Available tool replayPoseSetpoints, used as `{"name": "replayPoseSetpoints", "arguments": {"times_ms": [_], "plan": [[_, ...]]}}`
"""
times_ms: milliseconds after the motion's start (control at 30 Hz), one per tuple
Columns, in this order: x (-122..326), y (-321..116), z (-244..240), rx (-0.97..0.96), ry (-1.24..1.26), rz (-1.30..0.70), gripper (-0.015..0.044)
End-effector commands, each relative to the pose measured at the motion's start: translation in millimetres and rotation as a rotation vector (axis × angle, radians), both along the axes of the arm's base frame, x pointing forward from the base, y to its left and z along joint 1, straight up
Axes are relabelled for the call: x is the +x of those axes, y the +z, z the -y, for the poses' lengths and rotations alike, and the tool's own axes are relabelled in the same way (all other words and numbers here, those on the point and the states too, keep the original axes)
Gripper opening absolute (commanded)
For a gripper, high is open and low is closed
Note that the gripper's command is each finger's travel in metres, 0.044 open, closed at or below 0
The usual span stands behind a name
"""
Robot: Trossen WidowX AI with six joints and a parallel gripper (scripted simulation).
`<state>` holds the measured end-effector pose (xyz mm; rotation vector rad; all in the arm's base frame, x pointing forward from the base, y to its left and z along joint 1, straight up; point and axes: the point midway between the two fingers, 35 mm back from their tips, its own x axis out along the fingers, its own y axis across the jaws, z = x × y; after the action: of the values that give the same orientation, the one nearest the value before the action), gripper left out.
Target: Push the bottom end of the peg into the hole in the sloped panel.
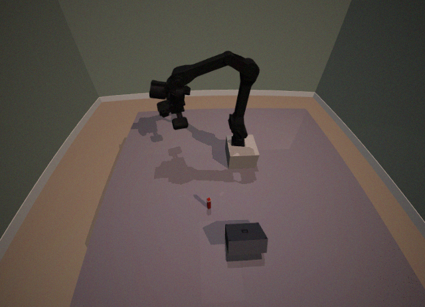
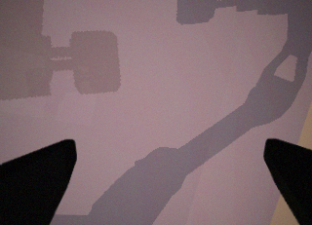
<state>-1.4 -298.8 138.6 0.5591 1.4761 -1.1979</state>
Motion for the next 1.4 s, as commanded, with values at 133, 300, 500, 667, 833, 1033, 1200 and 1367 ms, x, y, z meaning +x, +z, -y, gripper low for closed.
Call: {"name": "replayPoseSetpoints", "arguments": {"times_ms": [133,300,500,667,833,1033,1200,1367], "plan": [[39.9,-9.3,4.0,0.043,0.175,0.015,0.044],[61.6,-15.2,2.3,0.07,0.273,0.021,0.044],[87.9,-22.0,-1.3,0.101,0.39,0.027,0.044],[110.4,-27.0,-5.4,0.124,0.486,0.032,0.044],[132.7,-32.2,-11.2,0.147,0.583,0.035,0.044],[159.0,-38.4,-20.5,0.175,0.699,0.038,0.044],[180.0,-43.4,-30.0,0.195,0.79,0.04,0.044],[200.2,-48.3,-41.2,0.213,0.879,0.042,0.044]]}}
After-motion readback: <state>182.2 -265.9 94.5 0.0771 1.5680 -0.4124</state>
